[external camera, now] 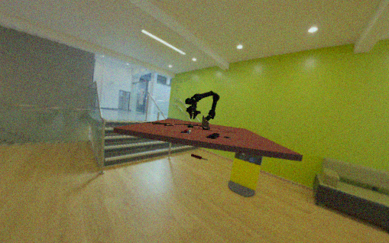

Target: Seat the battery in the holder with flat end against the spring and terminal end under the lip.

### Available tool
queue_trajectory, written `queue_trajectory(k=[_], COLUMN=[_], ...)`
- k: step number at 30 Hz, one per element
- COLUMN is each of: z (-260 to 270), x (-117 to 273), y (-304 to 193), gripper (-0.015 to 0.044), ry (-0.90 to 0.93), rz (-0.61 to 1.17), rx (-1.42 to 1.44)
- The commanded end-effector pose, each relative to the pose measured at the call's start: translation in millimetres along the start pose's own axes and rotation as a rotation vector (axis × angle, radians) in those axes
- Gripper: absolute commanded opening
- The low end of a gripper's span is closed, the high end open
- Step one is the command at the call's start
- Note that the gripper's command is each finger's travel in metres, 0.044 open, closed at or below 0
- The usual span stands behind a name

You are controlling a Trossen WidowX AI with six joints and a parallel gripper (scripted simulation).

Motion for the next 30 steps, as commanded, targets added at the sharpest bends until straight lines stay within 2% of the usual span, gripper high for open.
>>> queue_trajectory(k=[1, 5, 7, 18, 30], z=[-3.8, -7.4, -8.0, -8.0, -7.6], x=[-24.1, -39.9, -42.5, -42.8, -61.5], y=[2.6, 4.6, 4.9, 4.9, 5.5], gripper=[0.0232, 0.0232, 0.0232, 0.0232, 0.0232], ry=[0.003, -0.001, -0.001, -0.001, -0.001], rz=[0.011, 0.013, 0.013, 0.013, 0.013], rx=[-0.458, -0.805, -0.864, -0.864, -0.864])
Point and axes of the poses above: the point midway between the two fingers, 35 mm back from their tips, its own x axis back along the fingers, its own z axis across the jaws, y = z × x, the point moved 8 cm from there along x, back along the fingers, and after that the axes turned 3 degrees about -x, right-handed, at the moved point
